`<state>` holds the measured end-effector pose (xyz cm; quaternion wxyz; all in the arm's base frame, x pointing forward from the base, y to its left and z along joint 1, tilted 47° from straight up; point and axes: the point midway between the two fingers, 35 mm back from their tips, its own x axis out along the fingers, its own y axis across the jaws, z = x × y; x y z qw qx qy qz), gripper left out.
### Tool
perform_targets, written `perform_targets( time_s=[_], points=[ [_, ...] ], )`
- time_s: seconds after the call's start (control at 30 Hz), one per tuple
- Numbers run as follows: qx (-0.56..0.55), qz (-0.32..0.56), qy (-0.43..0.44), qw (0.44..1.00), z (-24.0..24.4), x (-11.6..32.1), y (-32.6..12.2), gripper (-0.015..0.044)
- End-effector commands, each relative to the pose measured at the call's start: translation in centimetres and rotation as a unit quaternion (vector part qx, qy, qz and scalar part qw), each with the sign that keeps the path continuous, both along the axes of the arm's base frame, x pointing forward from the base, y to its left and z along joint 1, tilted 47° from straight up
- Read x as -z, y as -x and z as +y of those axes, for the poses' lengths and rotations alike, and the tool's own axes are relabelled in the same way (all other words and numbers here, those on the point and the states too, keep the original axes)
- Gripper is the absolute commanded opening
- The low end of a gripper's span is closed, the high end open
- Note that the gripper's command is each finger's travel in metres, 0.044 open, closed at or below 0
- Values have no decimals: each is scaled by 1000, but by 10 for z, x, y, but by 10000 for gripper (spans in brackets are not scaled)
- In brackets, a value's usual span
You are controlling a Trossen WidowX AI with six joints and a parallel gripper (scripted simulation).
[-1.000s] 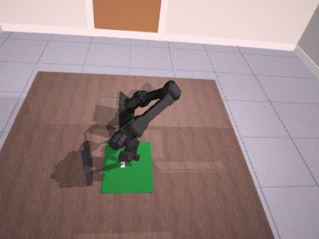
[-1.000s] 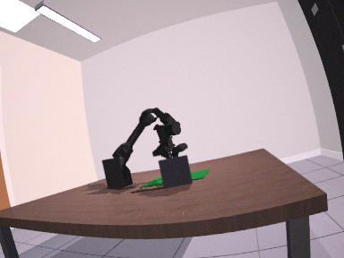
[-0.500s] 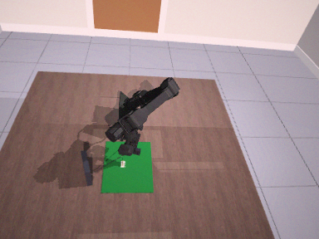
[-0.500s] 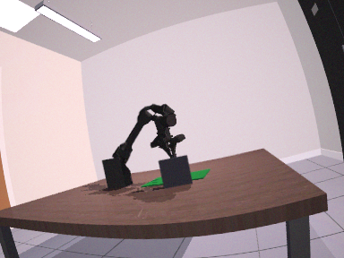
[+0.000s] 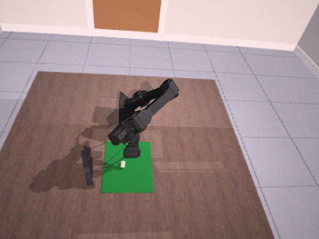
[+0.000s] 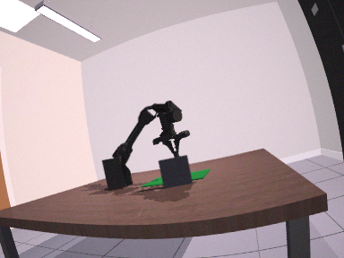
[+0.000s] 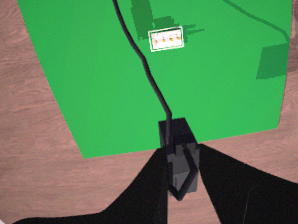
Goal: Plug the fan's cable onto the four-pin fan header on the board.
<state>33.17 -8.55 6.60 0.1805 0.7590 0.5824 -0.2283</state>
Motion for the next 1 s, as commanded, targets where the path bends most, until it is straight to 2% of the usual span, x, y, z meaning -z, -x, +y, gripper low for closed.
perform_targets(
  time_s=[0.0, 0.43, 0.97],
  points=[
    [-48, -48, 36, 997, -3, -1, -13, 0],
    [-181, -178, 128, 959, -6, -7, -52, 0],
    [-207, -148, 175, 951, 3, 3, -48, 0]
  ],
)
